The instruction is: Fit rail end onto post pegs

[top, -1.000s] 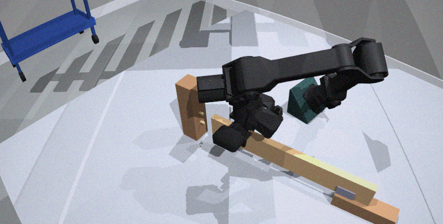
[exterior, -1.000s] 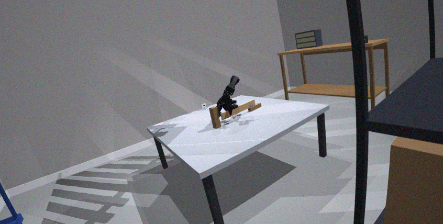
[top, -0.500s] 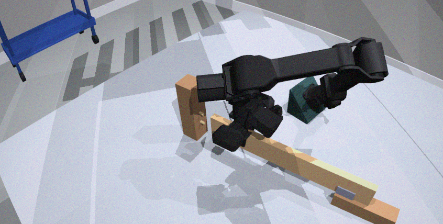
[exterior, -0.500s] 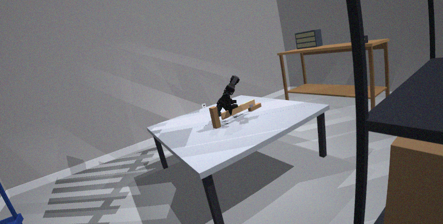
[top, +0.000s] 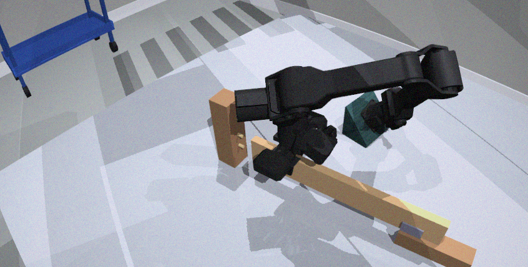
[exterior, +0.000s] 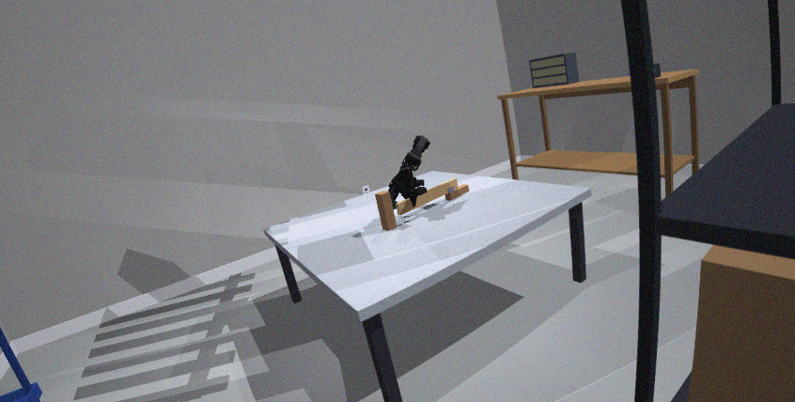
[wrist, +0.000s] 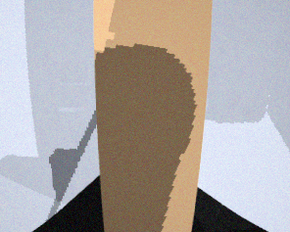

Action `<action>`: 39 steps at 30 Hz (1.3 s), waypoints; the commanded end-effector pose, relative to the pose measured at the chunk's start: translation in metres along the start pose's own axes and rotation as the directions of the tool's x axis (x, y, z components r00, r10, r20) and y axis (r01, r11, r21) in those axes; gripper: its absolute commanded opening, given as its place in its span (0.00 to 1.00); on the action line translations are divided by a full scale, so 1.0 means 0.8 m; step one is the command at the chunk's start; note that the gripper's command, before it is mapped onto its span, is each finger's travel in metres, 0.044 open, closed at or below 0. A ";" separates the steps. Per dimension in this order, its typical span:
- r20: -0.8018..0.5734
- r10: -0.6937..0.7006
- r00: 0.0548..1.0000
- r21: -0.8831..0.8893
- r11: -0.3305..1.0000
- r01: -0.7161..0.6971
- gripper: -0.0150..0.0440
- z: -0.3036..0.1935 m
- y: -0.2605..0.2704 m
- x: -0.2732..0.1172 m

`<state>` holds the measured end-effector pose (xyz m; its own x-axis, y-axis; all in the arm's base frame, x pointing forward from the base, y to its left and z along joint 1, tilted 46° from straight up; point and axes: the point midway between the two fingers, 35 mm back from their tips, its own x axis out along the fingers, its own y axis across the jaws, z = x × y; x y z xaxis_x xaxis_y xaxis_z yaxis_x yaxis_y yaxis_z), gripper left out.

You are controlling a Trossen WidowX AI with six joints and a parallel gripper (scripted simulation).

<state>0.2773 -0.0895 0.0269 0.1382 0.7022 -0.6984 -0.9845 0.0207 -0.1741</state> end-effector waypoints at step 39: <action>-0.002 -0.002 1.000 0.003 1.000 0.002 0.25 -0.001 0.001 -0.003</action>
<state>0.2743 -0.0900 0.0267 0.1358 0.7031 -0.6980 -0.9855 0.0239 -0.1677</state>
